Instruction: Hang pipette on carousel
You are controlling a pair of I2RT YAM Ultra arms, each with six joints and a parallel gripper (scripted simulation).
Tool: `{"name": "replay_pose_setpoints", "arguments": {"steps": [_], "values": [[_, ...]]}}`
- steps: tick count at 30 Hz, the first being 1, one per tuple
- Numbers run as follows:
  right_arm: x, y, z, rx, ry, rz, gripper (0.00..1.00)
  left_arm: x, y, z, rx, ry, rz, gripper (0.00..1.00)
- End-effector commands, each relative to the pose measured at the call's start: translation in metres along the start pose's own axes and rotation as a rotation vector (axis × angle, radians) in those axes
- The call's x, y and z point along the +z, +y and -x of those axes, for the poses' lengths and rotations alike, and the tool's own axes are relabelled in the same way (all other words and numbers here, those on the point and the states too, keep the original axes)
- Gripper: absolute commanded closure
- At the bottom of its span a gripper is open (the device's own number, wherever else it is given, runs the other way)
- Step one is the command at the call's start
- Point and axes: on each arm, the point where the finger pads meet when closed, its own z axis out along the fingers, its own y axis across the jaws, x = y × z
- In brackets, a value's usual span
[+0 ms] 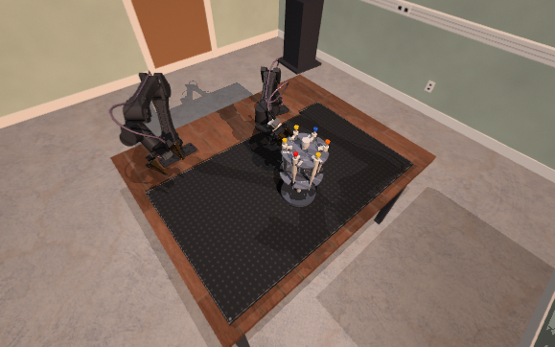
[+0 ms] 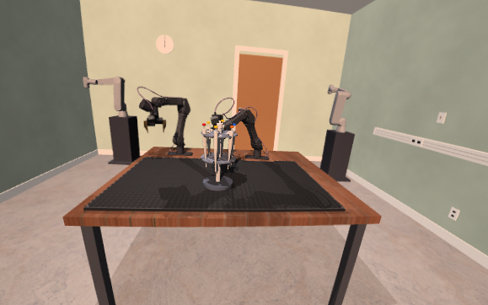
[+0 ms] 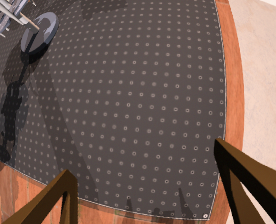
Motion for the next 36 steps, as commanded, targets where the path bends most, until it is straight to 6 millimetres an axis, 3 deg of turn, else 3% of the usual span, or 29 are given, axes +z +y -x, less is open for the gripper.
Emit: {"name": "replay_pose_setpoints", "arguments": {"steps": [1,22,30,36], "values": [[-0.003,-0.004,0.007,-0.014,-0.026,-0.006,0.0,0.001,0.012,0.032,-0.06,-0.033,0.03,0.88],[-0.003,-0.004,0.007,-0.014,-0.026,-0.006,0.0,0.001,0.011,0.033,-0.078,-0.043,0.03,0.88],[-0.003,-0.004,0.007,-0.014,-0.026,-0.006,0.0,0.001,0.008,0.001,-0.023,-0.011,0.028,0.88],[-0.003,-0.004,0.007,-0.014,-0.026,-0.006,0.0,0.0,0.006,0.003,-0.035,-0.018,0.025,0.88]]}}
